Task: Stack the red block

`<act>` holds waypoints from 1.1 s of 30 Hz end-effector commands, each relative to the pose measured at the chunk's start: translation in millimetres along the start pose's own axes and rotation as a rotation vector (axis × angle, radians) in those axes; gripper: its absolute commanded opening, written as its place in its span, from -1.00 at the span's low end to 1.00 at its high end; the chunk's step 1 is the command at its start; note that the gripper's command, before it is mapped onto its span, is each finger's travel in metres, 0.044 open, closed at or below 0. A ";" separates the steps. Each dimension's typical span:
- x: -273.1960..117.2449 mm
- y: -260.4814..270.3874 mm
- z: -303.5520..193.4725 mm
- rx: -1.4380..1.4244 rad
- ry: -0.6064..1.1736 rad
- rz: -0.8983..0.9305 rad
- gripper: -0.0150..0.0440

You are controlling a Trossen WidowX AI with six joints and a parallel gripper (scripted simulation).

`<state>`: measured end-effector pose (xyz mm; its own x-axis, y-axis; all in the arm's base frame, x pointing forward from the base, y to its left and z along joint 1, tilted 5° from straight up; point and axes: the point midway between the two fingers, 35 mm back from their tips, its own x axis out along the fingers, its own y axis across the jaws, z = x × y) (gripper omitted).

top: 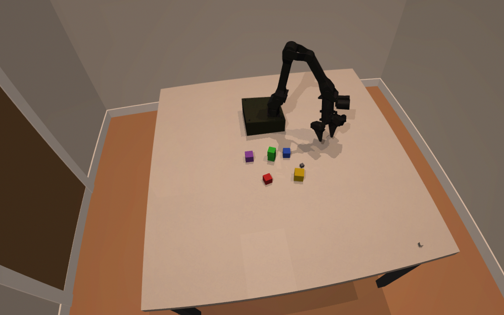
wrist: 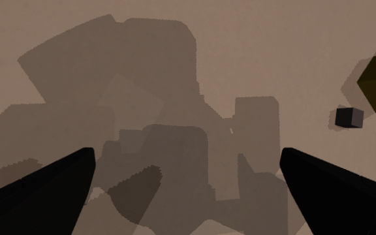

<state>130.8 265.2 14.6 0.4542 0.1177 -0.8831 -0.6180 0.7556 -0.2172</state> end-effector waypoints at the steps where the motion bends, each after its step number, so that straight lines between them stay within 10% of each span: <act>1: 8.6 -19.7 15.2 0.012 0.046 -0.017 1.00; 33: 59.1 -228.2 48.2 0.124 0.378 0.037 1.00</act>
<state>313.3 150.4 28.7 0.1832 -0.0927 -0.9787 -0.5426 0.8207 -0.1793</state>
